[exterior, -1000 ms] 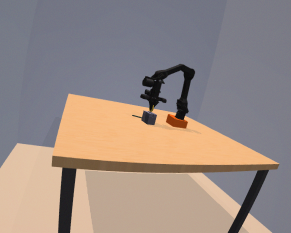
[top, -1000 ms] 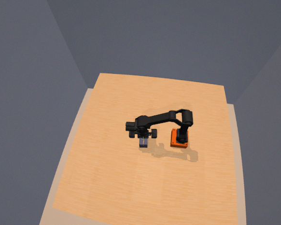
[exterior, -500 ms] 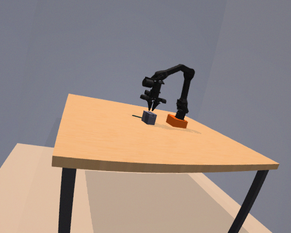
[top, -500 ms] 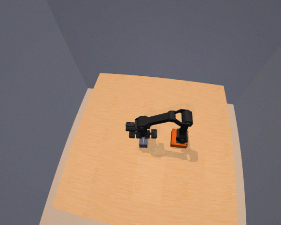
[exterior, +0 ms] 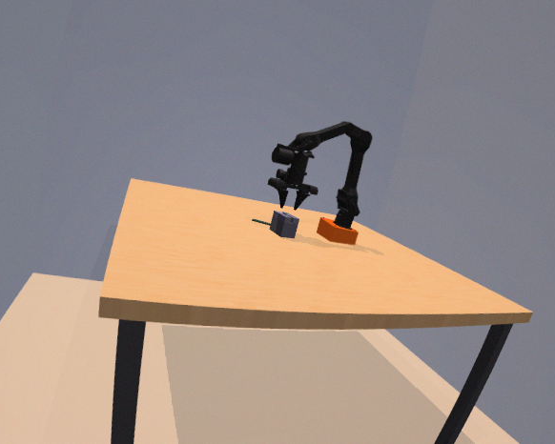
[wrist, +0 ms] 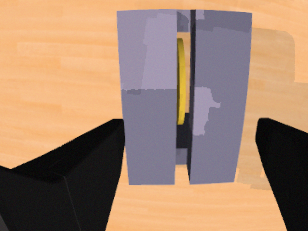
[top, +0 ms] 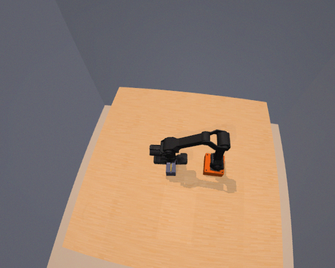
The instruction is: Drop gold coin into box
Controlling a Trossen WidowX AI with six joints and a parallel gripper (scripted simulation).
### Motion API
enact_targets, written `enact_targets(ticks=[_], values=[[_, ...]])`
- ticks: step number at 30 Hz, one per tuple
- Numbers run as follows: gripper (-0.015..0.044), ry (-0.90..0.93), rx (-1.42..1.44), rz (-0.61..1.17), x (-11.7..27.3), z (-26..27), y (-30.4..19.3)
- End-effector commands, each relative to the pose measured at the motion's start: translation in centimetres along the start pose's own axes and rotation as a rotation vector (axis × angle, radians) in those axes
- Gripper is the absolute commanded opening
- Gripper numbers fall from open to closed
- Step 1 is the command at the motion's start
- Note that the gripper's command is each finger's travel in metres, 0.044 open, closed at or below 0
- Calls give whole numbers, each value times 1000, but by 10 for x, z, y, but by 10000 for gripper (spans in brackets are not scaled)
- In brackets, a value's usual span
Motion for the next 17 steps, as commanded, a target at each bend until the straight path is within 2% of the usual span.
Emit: enact_targets(ticks=[1,4,7,17], values=[[371,6,2,-1,9,0,0],[440,4,1,0,31,-1,0],[440,3,0,0,53,-4,0],[440,3,0,0,53,-4,0]])
Point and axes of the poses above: the point midway between the two fingers, 35 mm back from their tips, its own x axis back along the fingers, its own z axis across the jaws, y = z × x, the point moved 8 cm from there along x, back along the fingers, and after that the axes turned 2 degrees about x, right-handed, at the moved point
